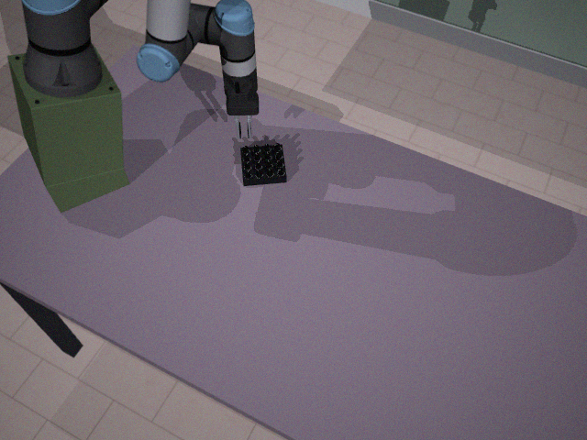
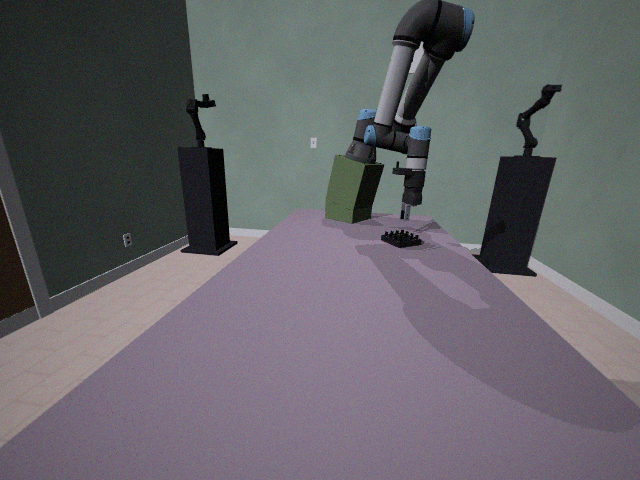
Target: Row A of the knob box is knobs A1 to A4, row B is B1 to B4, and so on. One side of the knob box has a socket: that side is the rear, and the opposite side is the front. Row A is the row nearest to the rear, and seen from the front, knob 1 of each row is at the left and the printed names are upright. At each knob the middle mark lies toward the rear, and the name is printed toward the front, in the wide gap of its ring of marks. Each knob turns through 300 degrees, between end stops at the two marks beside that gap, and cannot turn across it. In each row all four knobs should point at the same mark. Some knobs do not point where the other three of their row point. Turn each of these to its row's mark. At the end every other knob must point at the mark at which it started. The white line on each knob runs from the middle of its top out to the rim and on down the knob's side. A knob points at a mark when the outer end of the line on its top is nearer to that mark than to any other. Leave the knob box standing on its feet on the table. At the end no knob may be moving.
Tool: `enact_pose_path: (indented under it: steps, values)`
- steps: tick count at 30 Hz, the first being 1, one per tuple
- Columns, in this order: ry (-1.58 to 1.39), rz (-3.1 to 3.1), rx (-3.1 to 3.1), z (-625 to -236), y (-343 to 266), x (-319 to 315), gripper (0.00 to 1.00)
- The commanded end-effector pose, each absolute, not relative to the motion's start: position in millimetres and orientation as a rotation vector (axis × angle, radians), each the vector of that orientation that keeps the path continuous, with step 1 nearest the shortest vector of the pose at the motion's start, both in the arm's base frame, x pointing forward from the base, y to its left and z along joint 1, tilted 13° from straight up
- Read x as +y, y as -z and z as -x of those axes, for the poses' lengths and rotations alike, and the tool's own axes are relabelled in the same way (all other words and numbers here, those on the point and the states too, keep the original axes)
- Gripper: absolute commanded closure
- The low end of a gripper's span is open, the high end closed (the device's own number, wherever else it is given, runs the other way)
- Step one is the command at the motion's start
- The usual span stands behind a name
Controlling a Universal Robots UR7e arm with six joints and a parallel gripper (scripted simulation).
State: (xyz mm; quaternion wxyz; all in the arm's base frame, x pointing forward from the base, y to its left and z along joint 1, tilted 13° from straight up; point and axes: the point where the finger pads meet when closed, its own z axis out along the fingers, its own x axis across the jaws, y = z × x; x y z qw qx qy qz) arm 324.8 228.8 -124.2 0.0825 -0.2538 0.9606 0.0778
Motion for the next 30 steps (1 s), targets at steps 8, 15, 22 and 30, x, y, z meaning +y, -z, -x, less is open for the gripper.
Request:
enact_pose_path:
  steps: [8, 15, 22, 30]
  values:
    - [-0.233, 0.758, 2.868, -326.7, 136.9, 230.9, 0.54]
    - [-0.233, 0.758, 2.868, -327.5, 143.6, 232.0, 0.54]
    - [-0.233, 0.758, 2.868, -328.6, 152.0, 233.3, 0.54]
    - [-0.233, 0.758, 2.868, -329.3, 157.1, 234.1, 0.54]
